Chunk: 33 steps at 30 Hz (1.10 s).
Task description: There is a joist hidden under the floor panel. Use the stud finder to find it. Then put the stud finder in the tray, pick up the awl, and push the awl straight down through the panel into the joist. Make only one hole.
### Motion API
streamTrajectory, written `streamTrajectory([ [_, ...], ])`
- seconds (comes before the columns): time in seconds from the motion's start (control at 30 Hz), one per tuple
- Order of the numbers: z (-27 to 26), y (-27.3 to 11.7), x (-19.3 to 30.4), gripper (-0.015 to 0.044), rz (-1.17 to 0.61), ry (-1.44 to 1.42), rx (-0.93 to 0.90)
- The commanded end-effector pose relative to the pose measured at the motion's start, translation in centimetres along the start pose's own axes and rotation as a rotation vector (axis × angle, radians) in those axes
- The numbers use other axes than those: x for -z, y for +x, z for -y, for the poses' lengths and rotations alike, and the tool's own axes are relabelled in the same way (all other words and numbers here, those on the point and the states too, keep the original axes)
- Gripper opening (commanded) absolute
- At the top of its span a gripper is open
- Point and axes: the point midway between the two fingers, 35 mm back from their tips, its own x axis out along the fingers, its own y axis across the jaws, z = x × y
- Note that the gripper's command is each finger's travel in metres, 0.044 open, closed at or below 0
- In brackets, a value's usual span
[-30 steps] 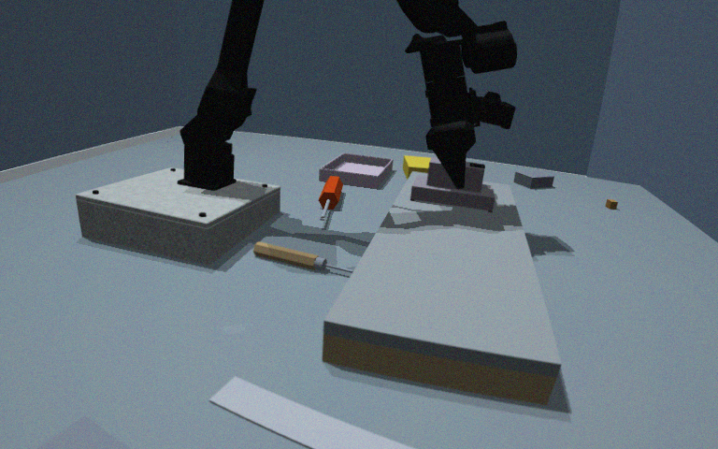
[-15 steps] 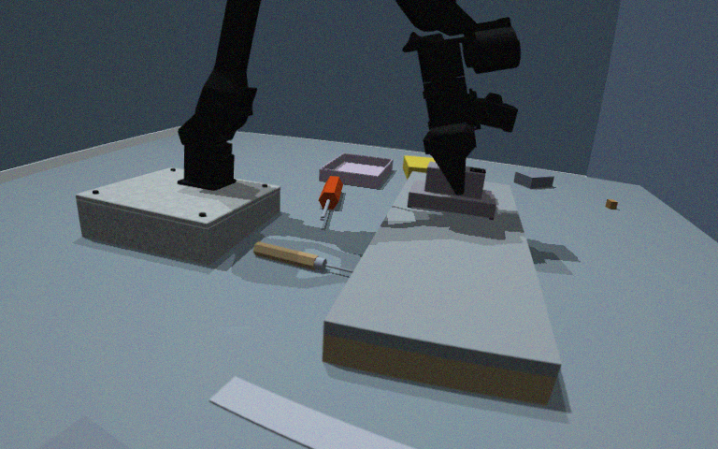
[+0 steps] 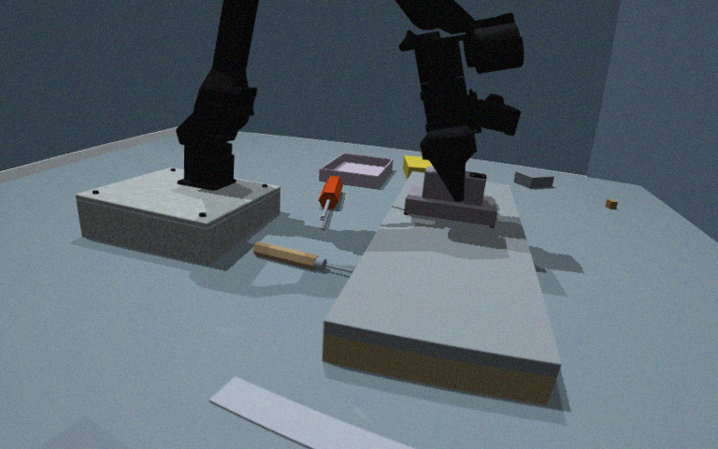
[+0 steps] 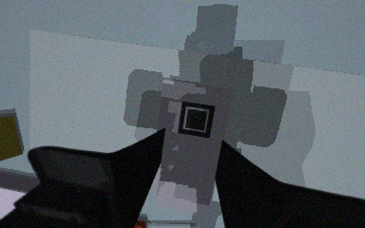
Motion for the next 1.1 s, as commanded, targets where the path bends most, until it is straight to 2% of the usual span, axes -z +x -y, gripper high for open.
streamTrajectory([
  [0.0,1.2,0.0,0.0,0.0,0.0,0.001,0.003],
  [1.07,8.2,0.0,0.1,0.0,0.0,-0.001,0.009],
])
